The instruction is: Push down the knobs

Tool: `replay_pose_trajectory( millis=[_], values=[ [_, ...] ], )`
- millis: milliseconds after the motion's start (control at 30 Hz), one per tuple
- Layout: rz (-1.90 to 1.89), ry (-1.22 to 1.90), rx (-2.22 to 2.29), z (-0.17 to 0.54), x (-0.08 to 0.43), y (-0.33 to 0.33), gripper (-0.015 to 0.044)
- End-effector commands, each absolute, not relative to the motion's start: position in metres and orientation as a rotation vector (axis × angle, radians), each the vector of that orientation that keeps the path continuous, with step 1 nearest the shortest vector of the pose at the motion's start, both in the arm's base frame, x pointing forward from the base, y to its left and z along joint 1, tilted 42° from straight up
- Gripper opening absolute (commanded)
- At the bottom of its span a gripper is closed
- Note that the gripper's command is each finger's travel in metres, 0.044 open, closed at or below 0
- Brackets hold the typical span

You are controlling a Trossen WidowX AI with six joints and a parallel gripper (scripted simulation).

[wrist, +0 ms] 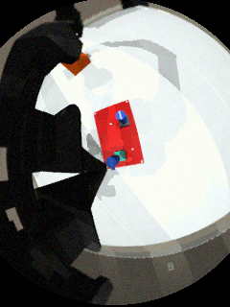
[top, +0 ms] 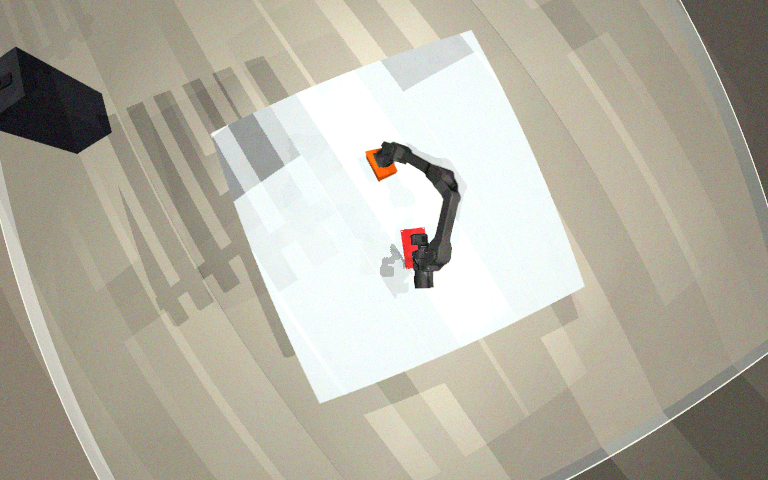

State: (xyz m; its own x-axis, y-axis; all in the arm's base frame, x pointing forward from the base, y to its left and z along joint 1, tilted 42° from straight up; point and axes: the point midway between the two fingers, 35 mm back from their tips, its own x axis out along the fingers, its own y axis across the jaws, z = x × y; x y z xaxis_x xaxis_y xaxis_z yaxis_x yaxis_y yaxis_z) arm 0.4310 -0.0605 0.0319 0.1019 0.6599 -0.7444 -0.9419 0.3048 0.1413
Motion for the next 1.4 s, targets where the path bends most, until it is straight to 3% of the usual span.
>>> replay_pose_trajectory(
  millis=[0,1100,1367],
  values=[
    [1.29,0.748,-0.525,0.0313,0.4309,-0.0603,0.0],
    [1.647,-0.075,-1.422,0.029,0.4307,-0.0578,0.0],
    [1.651,-0.094,-1.44,0.0278,0.4306,-0.0567,0.0]
  ],
)
